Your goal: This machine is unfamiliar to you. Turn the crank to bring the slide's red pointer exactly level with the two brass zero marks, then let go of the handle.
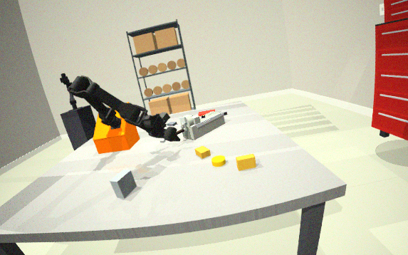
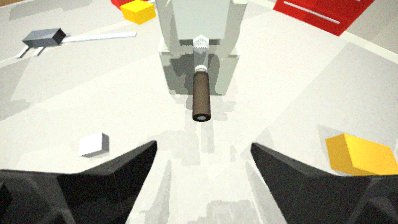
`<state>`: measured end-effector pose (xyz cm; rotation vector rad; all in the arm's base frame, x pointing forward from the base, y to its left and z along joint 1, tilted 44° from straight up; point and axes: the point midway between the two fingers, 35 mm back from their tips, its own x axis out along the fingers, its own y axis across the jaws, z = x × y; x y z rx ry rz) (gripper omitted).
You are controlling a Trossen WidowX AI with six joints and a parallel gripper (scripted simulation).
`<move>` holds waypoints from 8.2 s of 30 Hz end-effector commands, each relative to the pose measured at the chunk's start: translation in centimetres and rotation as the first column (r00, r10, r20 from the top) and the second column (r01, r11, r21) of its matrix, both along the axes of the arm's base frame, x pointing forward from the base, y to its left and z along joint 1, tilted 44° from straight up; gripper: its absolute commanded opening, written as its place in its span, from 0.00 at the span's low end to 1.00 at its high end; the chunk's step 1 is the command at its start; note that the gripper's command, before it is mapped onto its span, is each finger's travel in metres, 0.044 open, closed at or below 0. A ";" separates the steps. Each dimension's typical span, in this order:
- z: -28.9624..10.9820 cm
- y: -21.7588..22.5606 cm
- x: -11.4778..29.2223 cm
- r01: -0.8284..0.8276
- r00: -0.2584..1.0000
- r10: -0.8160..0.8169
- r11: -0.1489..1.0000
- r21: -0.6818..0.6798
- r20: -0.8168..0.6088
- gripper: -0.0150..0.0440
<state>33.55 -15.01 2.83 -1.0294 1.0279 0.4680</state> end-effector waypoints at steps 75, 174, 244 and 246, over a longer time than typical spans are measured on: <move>-4.0 3.7 3.0 -0.008 1.000 0.008 1.000 0.009 -0.007 0.25; -1.5 7.9 1.5 -0.008 1.000 0.008 1.000 0.011 -0.007 0.25; 0.1 8.1 2.5 -0.008 1.000 0.008 1.000 0.012 -0.006 0.25; 0.1 8.0 2.5 -0.008 1.000 0.008 1.000 0.012 -0.006 0.25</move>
